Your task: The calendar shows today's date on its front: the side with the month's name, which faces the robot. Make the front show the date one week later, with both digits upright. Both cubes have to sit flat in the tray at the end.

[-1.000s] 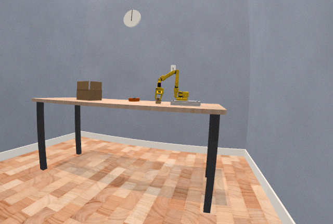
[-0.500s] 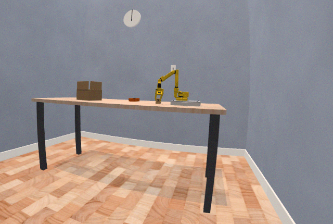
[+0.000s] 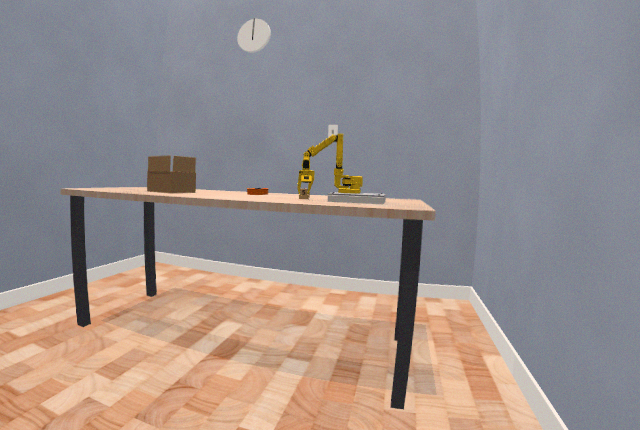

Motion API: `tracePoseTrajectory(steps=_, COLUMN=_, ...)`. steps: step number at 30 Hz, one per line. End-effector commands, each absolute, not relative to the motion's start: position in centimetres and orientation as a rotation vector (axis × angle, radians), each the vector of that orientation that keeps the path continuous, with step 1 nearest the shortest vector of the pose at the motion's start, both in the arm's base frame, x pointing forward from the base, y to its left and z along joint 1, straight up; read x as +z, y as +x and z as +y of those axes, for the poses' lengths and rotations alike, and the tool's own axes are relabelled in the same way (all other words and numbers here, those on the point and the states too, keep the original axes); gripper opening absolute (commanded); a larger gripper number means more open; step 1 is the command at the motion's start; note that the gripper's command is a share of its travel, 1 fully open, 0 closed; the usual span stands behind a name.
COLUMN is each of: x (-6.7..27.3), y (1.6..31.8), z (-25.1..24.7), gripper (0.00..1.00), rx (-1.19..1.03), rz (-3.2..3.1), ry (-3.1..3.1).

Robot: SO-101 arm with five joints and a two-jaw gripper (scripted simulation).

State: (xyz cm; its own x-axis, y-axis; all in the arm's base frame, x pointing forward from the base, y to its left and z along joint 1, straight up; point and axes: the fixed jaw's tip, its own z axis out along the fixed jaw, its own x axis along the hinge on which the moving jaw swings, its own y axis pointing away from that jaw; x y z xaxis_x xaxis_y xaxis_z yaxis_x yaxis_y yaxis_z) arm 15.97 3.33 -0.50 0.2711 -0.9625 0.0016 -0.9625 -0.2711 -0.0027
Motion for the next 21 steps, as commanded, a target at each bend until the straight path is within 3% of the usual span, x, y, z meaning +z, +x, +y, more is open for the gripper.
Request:
tracePoseTrajectory(steps=1, x=-0.86, y=15.60, z=3.14, gripper=0.17, rx=0.018, rz=1.900, ry=-2.518)
tracePoseTrajectory(steps=21, x=-0.86, y=15.60, z=3.14, gripper=0.30, rx=0.018, rz=1.900, ry=-2.518)
